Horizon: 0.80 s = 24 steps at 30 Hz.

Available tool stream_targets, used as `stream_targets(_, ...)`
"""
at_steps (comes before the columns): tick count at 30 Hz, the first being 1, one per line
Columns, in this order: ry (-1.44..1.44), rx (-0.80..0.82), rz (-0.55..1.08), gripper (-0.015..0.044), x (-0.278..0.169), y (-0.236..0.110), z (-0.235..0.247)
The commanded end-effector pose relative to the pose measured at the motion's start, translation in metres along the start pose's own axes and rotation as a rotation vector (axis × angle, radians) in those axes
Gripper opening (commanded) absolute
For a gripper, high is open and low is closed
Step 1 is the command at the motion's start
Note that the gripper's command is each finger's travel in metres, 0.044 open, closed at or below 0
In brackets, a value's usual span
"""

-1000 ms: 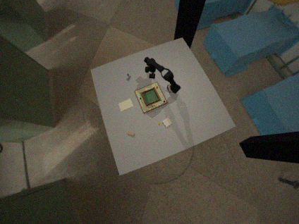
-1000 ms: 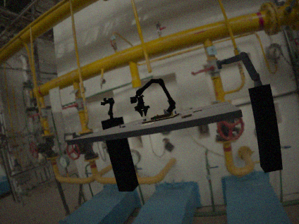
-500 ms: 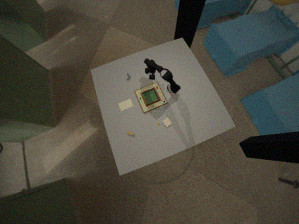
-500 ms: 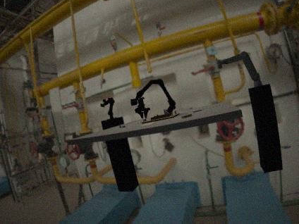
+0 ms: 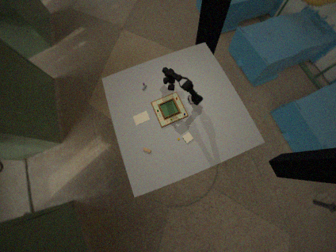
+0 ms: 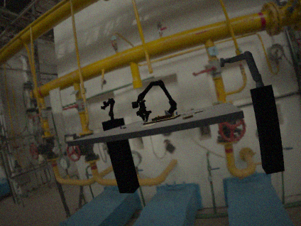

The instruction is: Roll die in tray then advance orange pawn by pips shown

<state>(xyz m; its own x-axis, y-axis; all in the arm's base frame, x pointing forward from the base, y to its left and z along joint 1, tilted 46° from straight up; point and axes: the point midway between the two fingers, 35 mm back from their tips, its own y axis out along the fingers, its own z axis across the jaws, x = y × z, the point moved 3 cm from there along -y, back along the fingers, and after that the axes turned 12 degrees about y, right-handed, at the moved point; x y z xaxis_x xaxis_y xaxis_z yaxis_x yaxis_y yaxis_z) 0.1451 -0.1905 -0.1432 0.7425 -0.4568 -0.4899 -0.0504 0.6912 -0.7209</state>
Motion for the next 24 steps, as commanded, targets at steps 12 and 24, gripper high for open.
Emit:
stream_targets(12, 0.004, 0.006, 0.000, 0.0000, 0.001, -0.007, 0.001)
stream_targets(24, 0.005, 0.004, -0.001, 0.0000, 0.004, -0.080, 0.002)
